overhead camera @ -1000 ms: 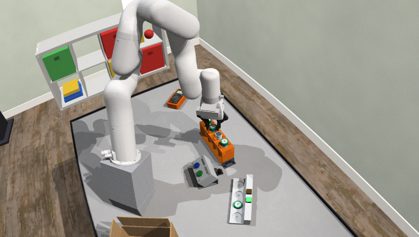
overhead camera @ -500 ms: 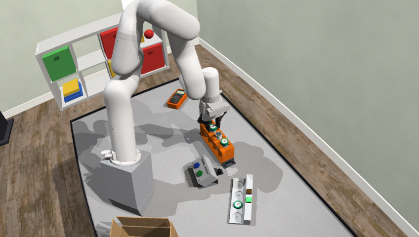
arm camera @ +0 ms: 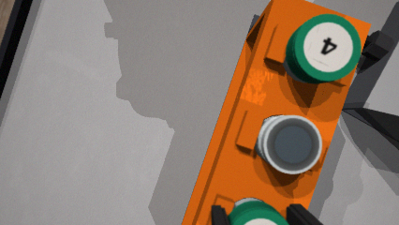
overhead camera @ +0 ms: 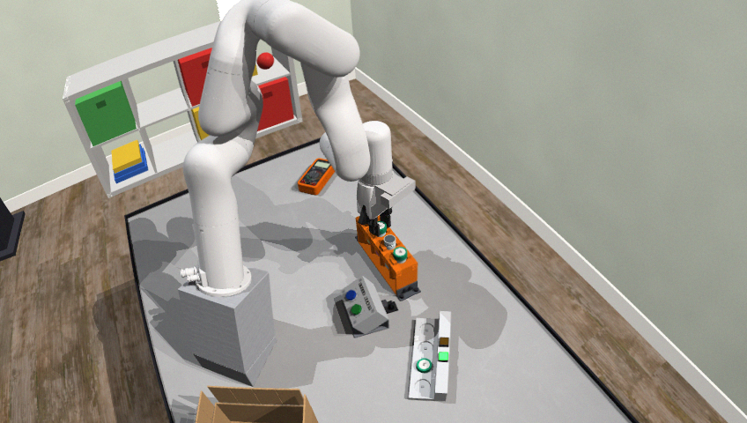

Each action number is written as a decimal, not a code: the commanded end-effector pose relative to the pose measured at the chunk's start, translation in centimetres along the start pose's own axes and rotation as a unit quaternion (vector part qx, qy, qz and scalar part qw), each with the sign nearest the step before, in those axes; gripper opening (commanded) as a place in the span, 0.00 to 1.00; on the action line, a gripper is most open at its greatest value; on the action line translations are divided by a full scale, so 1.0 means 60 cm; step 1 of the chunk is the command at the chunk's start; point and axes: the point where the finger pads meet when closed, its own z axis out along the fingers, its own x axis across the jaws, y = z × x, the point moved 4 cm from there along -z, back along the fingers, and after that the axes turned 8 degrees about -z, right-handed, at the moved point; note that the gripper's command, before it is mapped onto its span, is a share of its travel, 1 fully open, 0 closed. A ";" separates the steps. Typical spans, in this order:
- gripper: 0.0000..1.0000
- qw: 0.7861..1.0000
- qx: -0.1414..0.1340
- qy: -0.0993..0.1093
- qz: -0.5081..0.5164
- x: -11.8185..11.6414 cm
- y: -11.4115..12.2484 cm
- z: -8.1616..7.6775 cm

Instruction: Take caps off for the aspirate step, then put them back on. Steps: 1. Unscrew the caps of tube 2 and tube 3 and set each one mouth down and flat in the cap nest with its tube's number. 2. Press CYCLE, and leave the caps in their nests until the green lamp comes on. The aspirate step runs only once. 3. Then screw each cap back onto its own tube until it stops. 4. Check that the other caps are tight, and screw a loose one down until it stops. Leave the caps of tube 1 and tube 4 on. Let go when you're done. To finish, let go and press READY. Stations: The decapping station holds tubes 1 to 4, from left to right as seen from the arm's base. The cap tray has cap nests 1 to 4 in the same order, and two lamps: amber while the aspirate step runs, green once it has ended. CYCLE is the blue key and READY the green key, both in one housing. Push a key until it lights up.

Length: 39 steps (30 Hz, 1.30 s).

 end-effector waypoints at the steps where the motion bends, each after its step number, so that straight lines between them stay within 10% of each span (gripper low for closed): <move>1: 0.00 1.000 -0.006 -0.005 -0.003 -0.001 -0.002 -0.001; 12: 0.00 1.000 -0.006 -0.005 -0.003 -0.001 -0.002 -0.001; 26: 0.00 0.943 -0.008 -0.003 0.331 -0.001 -0.002 0.000; 35: 0.00 0.938 -0.007 -0.003 0.346 -0.001 -0.002 0.000; 36: 0.46 0.938 -0.007 -0.003 0.346 -0.001 -0.002 0.000; 39: 0.46 0.938 -0.007 -0.003 0.346 -0.001 -0.002 0.000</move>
